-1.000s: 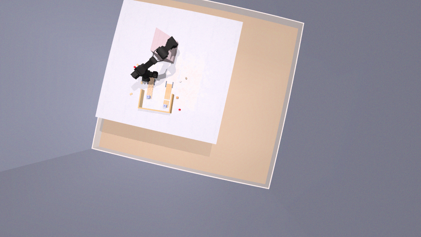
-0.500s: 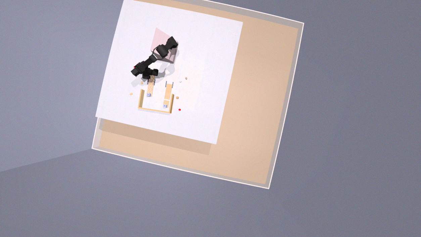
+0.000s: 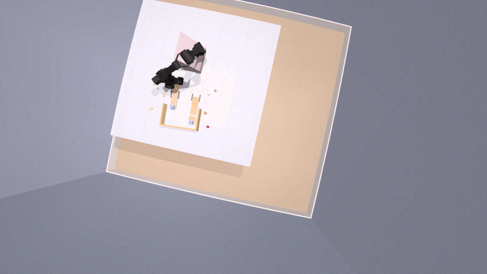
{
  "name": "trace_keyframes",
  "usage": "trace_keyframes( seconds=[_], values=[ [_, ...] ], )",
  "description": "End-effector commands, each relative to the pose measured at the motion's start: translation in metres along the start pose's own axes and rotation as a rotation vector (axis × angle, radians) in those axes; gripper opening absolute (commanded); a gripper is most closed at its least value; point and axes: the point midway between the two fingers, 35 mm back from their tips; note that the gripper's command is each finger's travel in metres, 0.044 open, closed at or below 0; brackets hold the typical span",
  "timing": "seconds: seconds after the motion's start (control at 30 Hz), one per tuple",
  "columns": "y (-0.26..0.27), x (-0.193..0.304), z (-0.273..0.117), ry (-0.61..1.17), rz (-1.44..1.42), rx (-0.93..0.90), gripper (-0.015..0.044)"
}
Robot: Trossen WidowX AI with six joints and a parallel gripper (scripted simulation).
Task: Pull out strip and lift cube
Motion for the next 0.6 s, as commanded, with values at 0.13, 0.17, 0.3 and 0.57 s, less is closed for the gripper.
trace_keyframes(
  seconds=[0.13,0.17,0.3,0.57],
  values=[
    [0.002,0.019,0.004,0.023,0.006,-0.005,0.0000],
    [0.002,0.020,0.004,0.023,0.006,-0.005,0.0000],
    [0.003,0.026,0.004,0.023,0.006,-0.005,0.0000],
    [0.003,0.038,0.003,0.024,0.007,-0.005,0.0000]
  ],
)
Point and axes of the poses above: the point midway between the two fingers, 35 mm back from their tips, its own z axis out along the fingers, its own y axis across the jaws, x = y × z, and after that the axes turned 2 degrees about -z, right-handed
